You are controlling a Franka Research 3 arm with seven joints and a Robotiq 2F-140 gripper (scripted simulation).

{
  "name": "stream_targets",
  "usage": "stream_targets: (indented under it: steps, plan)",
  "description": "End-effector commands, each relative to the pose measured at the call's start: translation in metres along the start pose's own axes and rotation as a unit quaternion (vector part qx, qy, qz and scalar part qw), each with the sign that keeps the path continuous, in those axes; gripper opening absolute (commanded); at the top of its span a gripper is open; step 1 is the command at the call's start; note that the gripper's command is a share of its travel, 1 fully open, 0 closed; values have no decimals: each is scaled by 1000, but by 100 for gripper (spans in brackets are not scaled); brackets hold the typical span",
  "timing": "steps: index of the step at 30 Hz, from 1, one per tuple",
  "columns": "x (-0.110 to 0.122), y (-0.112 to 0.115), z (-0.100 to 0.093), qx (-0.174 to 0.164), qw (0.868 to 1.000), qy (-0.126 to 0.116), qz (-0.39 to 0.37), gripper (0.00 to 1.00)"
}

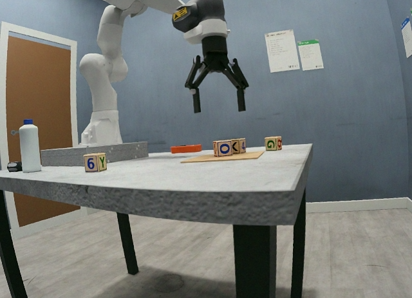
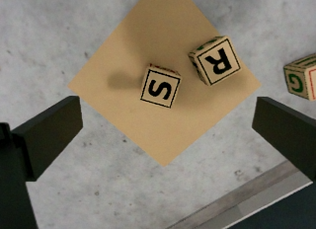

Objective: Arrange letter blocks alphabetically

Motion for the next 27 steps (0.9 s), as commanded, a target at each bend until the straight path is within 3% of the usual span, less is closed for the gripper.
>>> stream_targets:
  steps: [1, 14, 15, 27]
  plan:
    - [-1, -1, 0, -1, 998, -3, 69, 100]
    - [-5, 1, -2, -1, 990, -2, 142, 100]
    - [-5, 1, -2, -1, 990, -2, 142, 55]
    - [-5, 1, -2, -1, 990, -2, 142, 55]
Point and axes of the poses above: the point where the finger pads meet when closed, its own z axis out along the fingers, its own x axis across the jaws, y = z × x, the point moved 8 cm from there along -z, back along the fingers, and after that the axes turned 6 degrees about z, right-handed, at the moved point
